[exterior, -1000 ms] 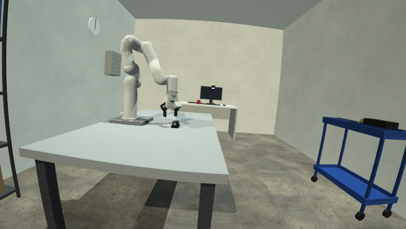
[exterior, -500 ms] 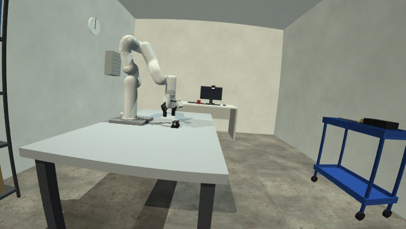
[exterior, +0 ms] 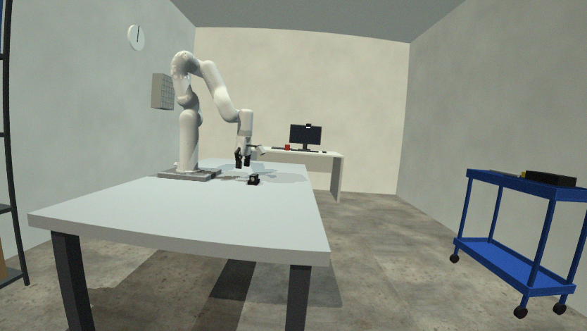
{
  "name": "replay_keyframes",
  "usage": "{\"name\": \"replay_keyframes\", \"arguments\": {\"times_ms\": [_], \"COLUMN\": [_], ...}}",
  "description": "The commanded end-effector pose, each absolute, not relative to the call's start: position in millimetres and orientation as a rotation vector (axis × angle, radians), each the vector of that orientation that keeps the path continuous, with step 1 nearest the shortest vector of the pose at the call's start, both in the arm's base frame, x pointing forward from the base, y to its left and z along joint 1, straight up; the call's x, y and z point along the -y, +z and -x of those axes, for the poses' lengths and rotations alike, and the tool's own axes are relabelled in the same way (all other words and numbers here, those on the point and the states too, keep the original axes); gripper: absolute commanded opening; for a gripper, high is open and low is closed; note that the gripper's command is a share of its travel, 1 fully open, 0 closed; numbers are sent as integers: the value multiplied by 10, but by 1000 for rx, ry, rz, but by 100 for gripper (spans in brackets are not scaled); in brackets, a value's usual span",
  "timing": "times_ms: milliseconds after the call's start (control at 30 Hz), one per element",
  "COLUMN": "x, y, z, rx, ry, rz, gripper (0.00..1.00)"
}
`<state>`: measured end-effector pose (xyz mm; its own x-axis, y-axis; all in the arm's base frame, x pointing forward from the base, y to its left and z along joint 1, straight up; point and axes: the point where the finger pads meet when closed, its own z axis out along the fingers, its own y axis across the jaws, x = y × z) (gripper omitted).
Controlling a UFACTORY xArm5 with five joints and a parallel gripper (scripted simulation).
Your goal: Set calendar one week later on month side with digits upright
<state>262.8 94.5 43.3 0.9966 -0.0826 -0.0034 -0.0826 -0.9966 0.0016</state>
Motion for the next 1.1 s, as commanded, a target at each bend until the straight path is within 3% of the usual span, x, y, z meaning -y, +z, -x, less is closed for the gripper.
{"name": "replay_keyframes", "arguments": {"times_ms": [0,167,1067], "x": [-965,-1005,-1048], "y": [442,442,115], "z": [-2620,-2572,-2503], "rx": [35,-274,-281], "ry": [-1,-1,-2], "rz": [-3141,-3129,-3129], "gripper": [100,100,100]}}
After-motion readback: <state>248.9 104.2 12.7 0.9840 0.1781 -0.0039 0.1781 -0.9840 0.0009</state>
